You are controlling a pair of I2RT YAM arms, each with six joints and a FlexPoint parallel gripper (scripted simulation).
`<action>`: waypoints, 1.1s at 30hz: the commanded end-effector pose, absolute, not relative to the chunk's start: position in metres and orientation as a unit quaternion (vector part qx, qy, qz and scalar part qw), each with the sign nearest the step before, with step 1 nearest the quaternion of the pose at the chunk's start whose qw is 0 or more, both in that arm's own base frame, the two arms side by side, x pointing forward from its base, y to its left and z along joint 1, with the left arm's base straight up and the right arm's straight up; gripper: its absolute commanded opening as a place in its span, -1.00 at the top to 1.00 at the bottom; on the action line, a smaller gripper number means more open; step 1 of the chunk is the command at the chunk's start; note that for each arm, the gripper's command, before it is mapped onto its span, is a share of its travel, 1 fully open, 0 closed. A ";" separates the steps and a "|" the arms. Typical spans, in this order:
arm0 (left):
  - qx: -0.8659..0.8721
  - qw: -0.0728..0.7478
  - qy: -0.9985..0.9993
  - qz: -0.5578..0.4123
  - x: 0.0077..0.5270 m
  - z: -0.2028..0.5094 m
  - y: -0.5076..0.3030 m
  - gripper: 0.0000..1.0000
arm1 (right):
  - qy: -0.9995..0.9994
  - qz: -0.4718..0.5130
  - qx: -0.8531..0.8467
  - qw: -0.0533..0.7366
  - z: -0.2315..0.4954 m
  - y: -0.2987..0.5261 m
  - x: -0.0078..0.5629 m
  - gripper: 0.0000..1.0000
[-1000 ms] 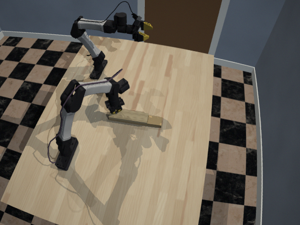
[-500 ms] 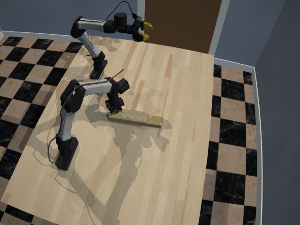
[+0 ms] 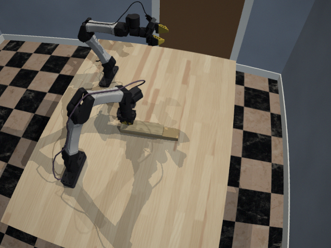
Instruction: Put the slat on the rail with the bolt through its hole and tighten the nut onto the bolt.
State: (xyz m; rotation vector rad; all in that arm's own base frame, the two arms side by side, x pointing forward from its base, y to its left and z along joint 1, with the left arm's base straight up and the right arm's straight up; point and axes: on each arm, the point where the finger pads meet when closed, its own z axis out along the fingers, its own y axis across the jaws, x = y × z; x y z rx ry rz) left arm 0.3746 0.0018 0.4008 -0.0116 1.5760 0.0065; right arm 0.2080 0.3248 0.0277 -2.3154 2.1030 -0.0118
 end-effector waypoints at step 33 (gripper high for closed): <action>-0.004 0.712 0.702 0.003 0.373 0.408 0.001 -1.00 | 0.987 -0.001 -0.160 -0.004 0.025 0.326 0.210 0.73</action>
